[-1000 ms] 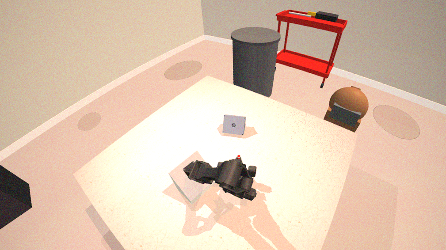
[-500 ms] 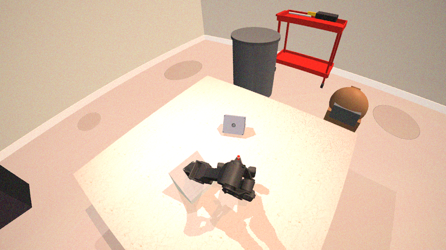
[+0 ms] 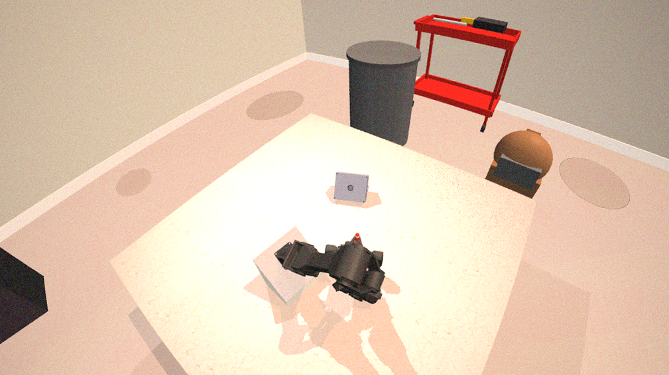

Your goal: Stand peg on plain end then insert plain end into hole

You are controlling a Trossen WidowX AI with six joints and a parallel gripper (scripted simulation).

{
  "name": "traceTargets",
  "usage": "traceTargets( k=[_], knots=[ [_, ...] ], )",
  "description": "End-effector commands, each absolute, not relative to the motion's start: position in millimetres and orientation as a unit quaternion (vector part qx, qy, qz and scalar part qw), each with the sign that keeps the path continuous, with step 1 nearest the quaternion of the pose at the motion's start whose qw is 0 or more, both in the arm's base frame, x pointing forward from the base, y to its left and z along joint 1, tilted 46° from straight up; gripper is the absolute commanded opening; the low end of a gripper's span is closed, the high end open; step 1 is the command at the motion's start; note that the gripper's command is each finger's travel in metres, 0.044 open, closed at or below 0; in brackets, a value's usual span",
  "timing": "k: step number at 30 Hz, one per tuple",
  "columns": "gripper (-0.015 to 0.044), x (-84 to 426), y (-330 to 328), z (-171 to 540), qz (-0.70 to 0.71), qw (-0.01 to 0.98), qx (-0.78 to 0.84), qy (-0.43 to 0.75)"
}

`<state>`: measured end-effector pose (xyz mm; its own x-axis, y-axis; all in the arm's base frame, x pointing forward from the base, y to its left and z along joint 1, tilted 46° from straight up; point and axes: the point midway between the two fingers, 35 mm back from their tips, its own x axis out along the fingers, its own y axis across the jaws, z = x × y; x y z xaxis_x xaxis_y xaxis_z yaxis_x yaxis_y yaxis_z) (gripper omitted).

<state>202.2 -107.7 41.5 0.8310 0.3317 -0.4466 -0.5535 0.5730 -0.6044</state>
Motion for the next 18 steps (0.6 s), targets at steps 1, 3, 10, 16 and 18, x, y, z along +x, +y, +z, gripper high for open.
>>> traceTargets(
  k=[1,3,10,16,18],
  knots=[
    [0.0109,202.3,-107.8,41.5,0.253,0.875,-0.387,0.144],
    [0.0130,202.3,-107.8,41.5,0.253,0.875,-0.387,0.144],
    [0.0130,202.3,-107.8,41.5,0.253,0.875,-0.387,0.144],
    [0.0130,202.3,-107.8,41.5,0.253,0.875,-0.387,0.144],
    [0.0130,202.3,-107.8,41.5,0.253,0.875,-0.387,0.144]
  ],
)
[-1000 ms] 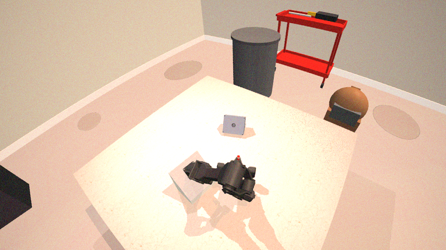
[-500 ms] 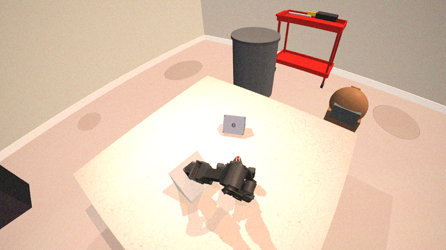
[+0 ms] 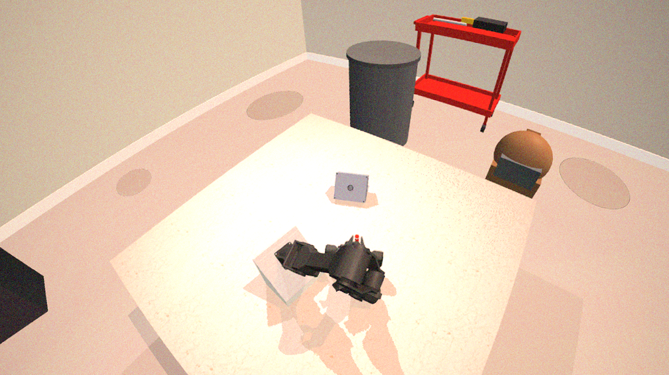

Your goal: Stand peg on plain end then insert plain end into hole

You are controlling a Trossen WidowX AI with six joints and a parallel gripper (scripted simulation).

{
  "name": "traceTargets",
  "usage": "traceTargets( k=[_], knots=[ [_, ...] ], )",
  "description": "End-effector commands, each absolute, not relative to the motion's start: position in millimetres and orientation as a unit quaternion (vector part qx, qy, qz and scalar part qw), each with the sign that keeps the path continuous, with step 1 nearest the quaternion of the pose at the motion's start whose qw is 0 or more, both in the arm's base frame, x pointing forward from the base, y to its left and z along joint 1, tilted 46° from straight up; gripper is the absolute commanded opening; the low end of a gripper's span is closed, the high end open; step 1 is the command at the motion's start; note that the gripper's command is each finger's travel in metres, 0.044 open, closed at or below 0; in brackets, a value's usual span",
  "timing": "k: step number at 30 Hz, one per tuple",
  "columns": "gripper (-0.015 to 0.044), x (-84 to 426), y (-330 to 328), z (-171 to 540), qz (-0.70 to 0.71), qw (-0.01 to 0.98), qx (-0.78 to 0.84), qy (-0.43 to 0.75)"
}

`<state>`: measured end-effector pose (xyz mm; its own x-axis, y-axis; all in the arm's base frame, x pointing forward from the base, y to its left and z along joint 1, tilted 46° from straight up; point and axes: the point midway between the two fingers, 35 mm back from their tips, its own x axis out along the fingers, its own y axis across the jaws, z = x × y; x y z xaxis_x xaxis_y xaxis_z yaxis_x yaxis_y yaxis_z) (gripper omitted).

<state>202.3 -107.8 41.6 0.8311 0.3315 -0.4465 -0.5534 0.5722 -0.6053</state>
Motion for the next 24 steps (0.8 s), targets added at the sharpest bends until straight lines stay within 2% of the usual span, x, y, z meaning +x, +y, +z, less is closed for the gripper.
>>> traceTargets(
  k=[1,23,24],
  knots=[
    [0.0130,202.3,-107.8,41.5,0.253,0.875,-0.387,0.144],
    [0.0130,202.3,-107.8,41.5,0.253,0.875,-0.387,0.144],
    [0.0156,202.3,-107.8,41.5,0.253,0.875,-0.387,0.144]
  ],
)
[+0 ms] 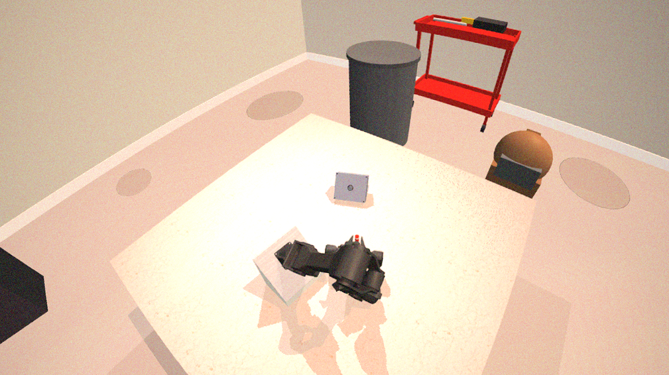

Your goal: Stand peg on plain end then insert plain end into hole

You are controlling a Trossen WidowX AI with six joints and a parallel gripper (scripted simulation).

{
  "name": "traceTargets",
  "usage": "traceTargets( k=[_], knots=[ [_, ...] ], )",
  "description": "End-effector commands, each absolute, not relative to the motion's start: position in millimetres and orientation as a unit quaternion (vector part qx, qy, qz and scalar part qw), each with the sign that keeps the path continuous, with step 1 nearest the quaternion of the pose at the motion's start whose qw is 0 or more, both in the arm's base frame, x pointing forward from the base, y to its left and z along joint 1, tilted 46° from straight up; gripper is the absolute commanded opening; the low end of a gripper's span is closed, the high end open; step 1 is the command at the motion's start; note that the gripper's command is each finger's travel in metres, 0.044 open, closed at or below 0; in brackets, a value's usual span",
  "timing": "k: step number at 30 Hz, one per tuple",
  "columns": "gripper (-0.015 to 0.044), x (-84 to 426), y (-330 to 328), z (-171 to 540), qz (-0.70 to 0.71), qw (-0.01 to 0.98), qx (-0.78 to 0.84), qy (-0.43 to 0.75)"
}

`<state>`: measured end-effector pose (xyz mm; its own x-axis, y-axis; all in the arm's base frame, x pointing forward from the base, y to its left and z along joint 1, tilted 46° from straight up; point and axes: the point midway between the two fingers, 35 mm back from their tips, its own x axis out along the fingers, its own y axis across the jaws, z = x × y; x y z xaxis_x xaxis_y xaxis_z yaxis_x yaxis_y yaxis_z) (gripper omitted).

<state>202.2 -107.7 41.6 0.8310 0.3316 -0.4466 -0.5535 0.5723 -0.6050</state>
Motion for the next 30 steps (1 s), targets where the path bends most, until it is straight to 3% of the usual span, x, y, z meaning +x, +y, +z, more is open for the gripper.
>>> traceTargets(
  k=[1,11,20,30],
  knots=[
    [0.0183,202,-108,42,0.253,0.875,-0.387,0.144],
    [0.0440,202,-108,42,0.253,0.875,-0.387,0.144],
    [0.0440,203,-107,43,0.254,0.875,-0.387,0.144],
    [0.0440,217,-61,98,0.273,0.861,-0.395,0.168]
  ],
)
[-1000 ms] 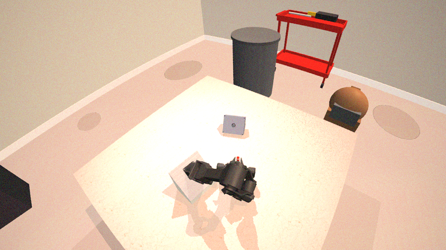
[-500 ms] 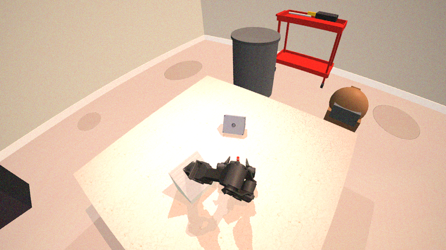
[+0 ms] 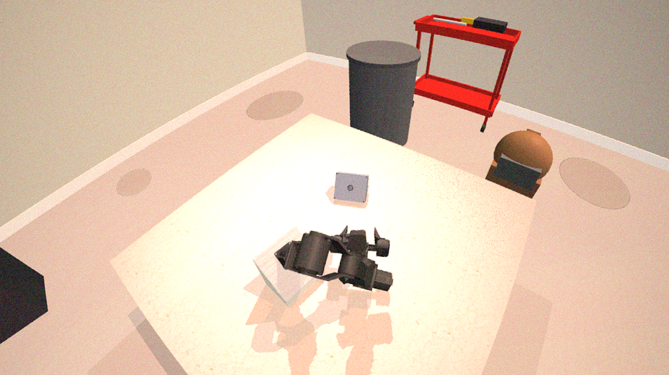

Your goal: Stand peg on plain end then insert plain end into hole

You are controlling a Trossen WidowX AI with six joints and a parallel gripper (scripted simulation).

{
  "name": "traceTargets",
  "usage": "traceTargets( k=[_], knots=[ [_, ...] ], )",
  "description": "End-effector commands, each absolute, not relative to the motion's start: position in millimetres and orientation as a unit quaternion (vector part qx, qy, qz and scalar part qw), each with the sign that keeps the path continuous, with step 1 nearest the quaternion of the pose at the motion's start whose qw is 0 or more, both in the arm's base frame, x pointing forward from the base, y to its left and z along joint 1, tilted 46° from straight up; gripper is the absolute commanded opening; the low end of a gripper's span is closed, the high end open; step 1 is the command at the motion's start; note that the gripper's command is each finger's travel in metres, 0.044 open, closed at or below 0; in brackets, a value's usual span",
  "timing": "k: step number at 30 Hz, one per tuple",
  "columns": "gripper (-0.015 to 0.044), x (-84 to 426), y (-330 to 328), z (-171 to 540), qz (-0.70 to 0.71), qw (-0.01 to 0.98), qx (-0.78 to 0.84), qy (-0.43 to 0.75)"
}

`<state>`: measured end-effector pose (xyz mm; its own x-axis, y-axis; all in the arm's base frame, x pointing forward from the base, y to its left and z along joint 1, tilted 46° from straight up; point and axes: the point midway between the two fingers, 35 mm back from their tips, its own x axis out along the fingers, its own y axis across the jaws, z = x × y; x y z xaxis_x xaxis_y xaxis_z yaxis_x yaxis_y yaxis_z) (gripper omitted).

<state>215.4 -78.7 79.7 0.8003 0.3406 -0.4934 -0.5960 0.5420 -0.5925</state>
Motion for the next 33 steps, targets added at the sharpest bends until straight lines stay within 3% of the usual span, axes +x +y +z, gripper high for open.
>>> traceTargets(
  k=[1,16,33],
  knots=[
    [0.0440,218,-56,103,0.272,0.861,-0.396,0.169],
    [0.0440,199,7,155,0.252,0.876,-0.385,0.143],
    [0.0440,203,-7,113,0.234,0.850,-0.271,0.386]
  ],
)
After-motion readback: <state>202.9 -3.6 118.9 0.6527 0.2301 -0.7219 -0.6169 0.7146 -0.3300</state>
